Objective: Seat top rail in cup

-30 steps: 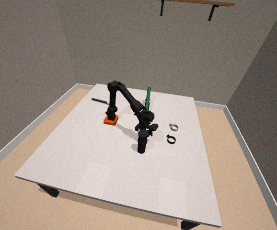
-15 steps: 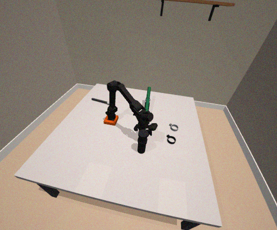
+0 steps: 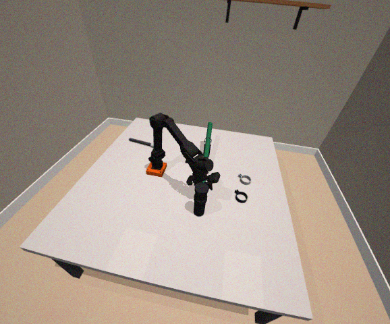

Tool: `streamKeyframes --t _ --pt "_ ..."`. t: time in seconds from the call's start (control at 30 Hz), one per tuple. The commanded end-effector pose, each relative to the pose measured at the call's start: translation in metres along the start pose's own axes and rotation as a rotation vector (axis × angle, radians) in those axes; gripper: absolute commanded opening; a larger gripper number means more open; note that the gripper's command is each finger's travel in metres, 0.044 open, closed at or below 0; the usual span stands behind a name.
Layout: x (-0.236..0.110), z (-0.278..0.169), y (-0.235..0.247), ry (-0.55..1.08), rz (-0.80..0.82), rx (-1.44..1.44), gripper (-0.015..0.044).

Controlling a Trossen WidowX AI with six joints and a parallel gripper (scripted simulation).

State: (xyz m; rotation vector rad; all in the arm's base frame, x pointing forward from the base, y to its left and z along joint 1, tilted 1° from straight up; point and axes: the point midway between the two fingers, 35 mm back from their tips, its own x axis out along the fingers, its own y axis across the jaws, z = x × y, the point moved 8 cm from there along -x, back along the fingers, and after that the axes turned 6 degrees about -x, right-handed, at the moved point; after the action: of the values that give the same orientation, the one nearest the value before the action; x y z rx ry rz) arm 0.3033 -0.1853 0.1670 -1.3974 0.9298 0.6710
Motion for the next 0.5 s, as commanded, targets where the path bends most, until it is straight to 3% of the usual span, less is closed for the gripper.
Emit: streamKeyframes --t 0.0,0.47 --pt "-0.0009 -0.0012 0.0036 -0.015 0.003 -0.026 0.0" --pt "-0.0052 -0.005 0.0117 -0.063 -0.002 -0.112 0.0"
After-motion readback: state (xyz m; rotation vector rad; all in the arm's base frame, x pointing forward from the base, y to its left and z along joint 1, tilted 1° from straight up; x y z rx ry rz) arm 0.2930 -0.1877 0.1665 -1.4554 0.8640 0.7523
